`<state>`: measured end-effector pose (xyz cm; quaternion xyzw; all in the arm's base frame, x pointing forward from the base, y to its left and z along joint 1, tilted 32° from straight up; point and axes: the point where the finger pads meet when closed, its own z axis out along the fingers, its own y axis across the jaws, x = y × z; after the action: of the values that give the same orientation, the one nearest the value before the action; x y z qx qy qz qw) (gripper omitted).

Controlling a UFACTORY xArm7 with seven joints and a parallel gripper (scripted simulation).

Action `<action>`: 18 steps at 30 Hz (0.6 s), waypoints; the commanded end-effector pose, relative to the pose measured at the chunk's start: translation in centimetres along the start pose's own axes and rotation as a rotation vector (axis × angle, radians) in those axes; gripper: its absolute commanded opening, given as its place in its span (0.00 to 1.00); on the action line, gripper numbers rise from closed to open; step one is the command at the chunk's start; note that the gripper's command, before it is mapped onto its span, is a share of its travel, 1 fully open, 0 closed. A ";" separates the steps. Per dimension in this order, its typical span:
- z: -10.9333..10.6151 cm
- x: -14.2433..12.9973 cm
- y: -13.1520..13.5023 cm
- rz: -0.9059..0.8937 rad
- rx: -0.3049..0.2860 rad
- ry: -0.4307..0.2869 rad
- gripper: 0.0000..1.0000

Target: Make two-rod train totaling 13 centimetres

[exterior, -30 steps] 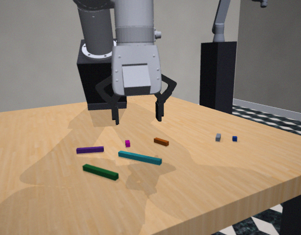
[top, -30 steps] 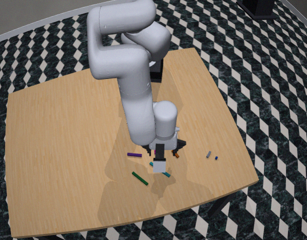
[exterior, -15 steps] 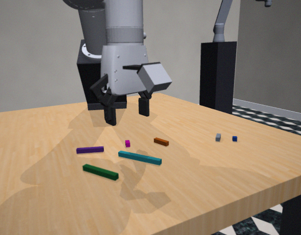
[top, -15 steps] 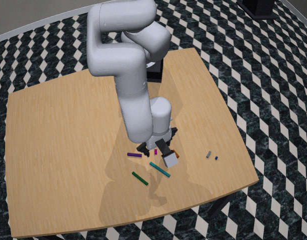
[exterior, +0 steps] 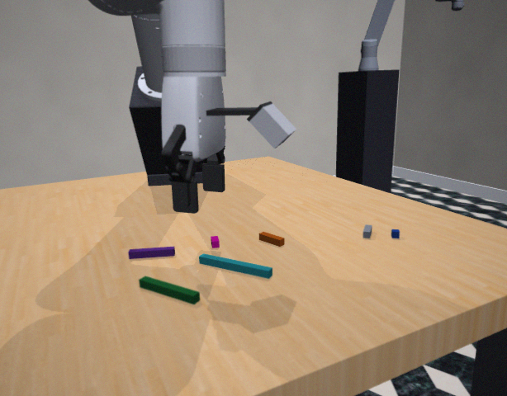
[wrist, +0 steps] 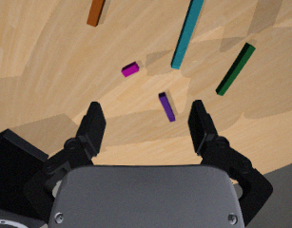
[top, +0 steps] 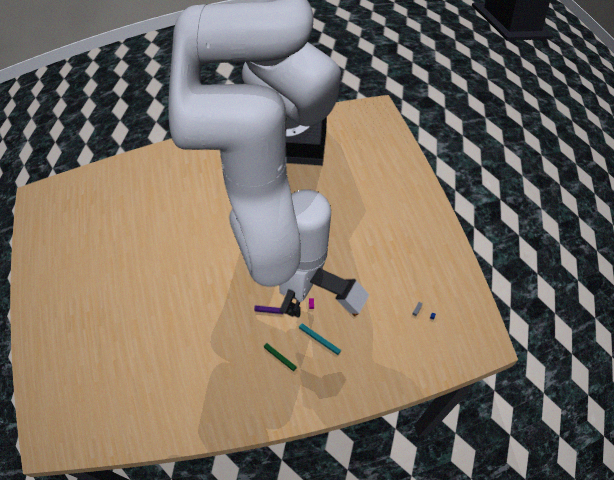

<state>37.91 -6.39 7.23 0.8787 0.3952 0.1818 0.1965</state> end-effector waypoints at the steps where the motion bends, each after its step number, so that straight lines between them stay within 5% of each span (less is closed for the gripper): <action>1: 0.0 -0.4 0.3 -0.163 0.026 -0.028 1.00; 18: 0.0 -1.5 1.9 -0.812 0.011 -0.008 1.00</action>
<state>37.96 -8.45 7.71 0.6913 0.6680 0.1119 0.2518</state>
